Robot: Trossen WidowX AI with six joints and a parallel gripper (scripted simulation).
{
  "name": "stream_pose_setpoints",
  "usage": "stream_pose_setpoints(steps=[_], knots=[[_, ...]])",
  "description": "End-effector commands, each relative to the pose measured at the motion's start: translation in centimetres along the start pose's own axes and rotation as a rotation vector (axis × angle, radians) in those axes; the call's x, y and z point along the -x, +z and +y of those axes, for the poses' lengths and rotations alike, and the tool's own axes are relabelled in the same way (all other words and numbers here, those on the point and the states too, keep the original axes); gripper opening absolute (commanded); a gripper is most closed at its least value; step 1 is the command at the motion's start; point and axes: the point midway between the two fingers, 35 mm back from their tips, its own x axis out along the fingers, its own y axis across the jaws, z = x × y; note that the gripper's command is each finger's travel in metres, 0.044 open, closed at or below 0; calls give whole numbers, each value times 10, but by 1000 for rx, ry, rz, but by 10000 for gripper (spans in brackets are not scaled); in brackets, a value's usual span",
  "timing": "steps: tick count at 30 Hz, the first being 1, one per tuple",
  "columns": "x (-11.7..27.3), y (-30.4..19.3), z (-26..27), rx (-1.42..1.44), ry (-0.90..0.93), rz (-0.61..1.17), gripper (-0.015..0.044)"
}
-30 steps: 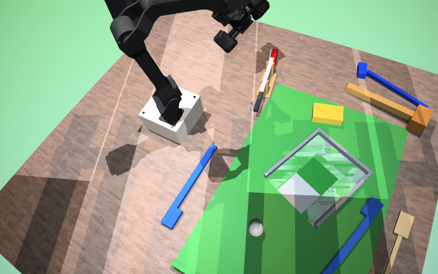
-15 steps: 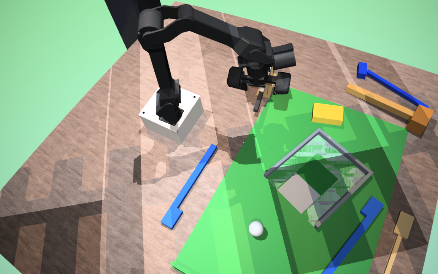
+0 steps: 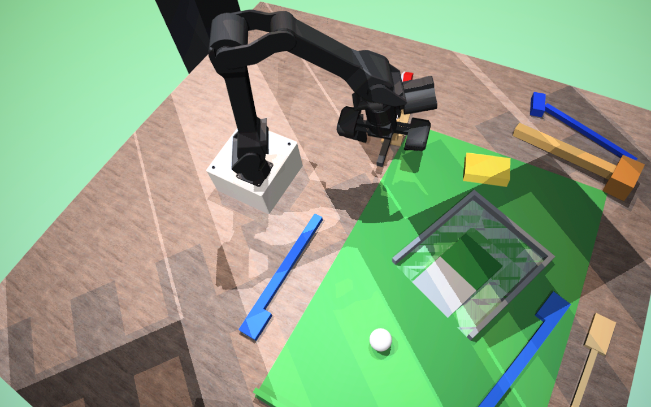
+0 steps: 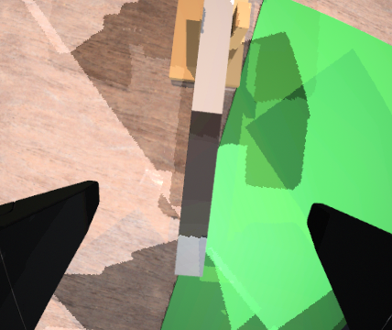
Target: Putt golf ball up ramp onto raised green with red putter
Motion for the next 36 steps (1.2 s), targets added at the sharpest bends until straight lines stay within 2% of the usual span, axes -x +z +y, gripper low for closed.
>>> stream_pose_setpoints(steps=[1,9,36], knots=[[-9,-5,3,-6,11,8,440],[-30,-11,3,-6,11,9,440],[-54,-17,4,-6,11,9,440]])
